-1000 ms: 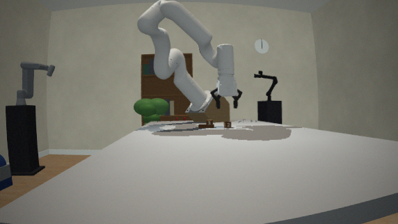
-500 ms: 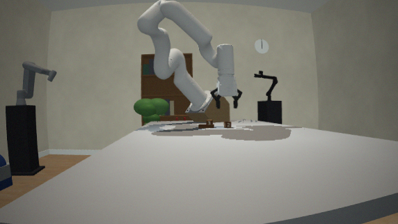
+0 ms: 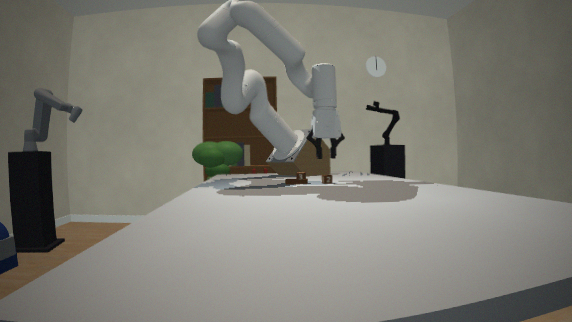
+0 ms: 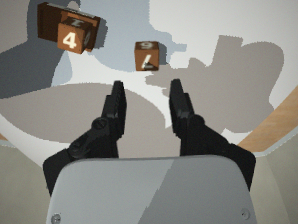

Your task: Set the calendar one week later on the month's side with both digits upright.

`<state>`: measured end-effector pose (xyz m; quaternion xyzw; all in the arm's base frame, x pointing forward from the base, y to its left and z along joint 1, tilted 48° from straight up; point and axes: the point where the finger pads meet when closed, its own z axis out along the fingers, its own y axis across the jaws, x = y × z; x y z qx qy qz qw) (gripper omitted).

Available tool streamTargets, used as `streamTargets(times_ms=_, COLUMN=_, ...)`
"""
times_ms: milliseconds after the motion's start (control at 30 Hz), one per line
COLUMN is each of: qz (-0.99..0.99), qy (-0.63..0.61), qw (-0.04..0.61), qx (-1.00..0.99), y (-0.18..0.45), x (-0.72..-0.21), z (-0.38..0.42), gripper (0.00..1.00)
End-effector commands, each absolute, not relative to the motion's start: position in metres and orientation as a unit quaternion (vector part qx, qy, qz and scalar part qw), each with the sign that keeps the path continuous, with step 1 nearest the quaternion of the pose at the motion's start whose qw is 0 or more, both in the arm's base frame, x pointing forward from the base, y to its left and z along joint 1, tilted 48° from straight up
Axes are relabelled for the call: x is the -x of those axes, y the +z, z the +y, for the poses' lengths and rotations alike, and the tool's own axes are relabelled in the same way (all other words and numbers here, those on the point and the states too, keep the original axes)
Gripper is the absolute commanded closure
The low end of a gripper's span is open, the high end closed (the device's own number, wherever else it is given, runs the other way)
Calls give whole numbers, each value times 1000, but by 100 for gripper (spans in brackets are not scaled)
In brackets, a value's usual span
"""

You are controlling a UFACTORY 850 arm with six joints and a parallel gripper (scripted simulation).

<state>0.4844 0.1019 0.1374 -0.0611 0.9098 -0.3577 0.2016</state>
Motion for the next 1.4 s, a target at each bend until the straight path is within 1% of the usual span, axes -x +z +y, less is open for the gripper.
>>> streamTargets(times_ms=0, qz=910, qy=-357, qw=202, qx=61, y=138, x=-485, z=102, gripper=53)
streamTargets(times_ms=1367, qz=910, qy=-357, qw=202, qx=61, y=132, x=-488, z=97, gripper=53)
